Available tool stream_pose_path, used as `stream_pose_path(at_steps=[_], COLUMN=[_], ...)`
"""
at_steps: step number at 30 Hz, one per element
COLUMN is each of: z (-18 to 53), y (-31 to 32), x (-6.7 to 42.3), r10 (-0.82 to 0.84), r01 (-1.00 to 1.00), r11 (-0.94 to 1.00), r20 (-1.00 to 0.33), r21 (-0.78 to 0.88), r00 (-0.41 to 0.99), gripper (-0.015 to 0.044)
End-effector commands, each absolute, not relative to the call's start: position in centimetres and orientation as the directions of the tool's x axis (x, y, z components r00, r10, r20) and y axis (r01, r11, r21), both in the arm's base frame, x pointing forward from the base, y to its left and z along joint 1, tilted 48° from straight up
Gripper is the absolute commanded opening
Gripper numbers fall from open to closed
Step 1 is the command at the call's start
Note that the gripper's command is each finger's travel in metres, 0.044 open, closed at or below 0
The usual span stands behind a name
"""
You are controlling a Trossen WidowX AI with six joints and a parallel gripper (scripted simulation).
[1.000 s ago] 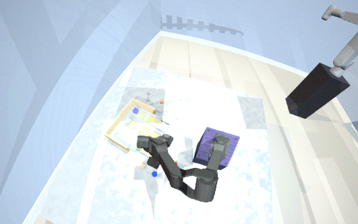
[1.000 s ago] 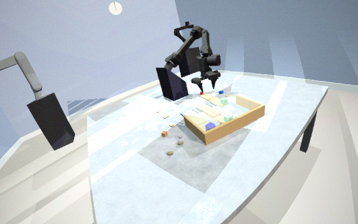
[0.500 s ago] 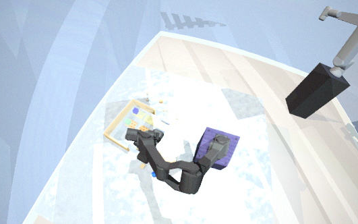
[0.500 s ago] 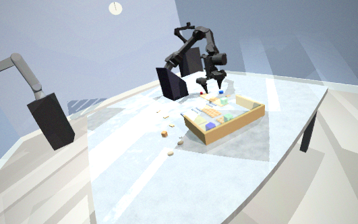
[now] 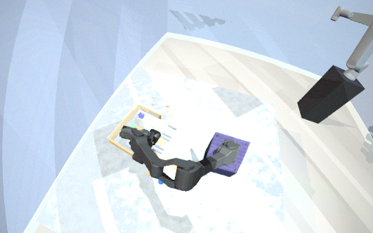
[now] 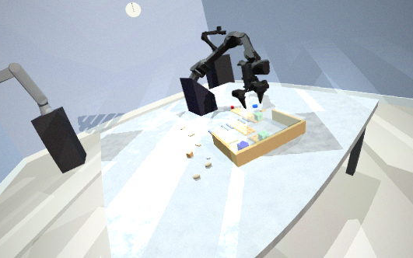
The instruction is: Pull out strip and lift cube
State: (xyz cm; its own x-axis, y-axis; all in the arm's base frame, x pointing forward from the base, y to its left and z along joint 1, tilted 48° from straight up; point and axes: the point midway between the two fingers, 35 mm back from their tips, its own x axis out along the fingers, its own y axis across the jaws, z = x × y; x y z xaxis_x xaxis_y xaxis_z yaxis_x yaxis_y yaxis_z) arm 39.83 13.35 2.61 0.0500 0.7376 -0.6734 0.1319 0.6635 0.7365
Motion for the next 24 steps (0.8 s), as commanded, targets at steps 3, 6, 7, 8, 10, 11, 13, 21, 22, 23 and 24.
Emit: stream_pose_path(at_steps=[3,6,7,8,10,11,13,21,22,23,24], z=[2.5,2.5,2.5,2.4,2.2,2.1,1.9,1.0,0.9,0.8,0.7], y=[13.0,12.9,12.9,12.9,13.1,13.3,13.5,14.5,14.6,14.7,14.8], x=[42.1,43.0,43.0,43.0,43.0,43.1,43.1,43.2,43.2,43.2,43.2], r10=[0.740,0.739,0.739,0.739,0.739,0.739,0.739,0.739,0.739,0.739,0.740], r01=[0.126,0.126,0.126,0.126,0.126,0.126,0.126,0.126,0.126,0.126,0.126], r11=[0.662,0.663,0.663,0.663,0.663,0.663,0.663,0.663,0.663,0.663,0.662], r20=[-0.672,-0.672,-0.672,-0.672,-0.672,-0.672,-0.672,-0.672,-0.672,-0.672,-0.671], r21=[0.738,0.738,0.738,0.738,0.738,0.738,0.738,0.738,0.738,0.738,0.738], r00=[0.047,0.047,0.047,0.047,0.047,0.047,0.047,0.047,0.047,0.047,0.047], gripper=[0.0440,0.0440,0.0414,0.0387,0.0335,0.0309,0.0256,0.0250,0.0250,0.0250,0.0250])
